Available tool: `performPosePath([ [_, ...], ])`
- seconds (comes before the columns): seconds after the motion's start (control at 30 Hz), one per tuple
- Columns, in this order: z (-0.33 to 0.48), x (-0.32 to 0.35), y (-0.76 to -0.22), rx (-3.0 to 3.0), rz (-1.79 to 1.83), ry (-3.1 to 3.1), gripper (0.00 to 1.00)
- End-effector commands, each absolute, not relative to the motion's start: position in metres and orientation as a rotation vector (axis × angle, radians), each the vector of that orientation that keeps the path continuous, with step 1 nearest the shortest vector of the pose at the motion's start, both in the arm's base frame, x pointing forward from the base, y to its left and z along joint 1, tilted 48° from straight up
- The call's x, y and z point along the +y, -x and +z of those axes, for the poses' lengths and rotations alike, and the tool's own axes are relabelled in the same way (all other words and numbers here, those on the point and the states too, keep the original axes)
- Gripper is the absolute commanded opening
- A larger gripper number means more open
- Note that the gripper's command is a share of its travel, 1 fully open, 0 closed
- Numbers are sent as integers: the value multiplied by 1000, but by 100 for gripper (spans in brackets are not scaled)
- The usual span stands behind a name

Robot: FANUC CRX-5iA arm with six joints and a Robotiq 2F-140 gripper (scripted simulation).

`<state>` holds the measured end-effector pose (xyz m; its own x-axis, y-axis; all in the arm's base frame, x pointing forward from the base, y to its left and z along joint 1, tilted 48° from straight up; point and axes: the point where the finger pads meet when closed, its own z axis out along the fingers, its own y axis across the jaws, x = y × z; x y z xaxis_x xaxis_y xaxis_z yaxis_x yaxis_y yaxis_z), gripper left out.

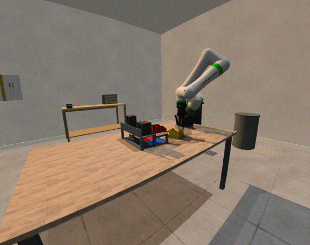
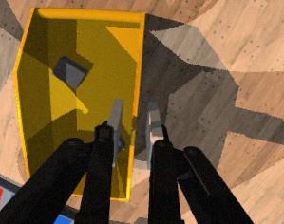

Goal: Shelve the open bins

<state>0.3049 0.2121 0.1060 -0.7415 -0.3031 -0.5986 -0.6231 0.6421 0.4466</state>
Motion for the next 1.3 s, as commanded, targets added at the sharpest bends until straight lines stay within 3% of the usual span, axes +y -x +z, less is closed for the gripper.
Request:
performPosePath([
  [0.0, 106, 212, -305, 2386, 900, 724, 15],
  [0.63, 105, 213, -305, 2386, 900, 724, 15],
  [0.67, 105, 213, -305, 2386, 900, 724, 0],
  [1.27, 105, 213, -305, 2386, 900, 724, 0],
])
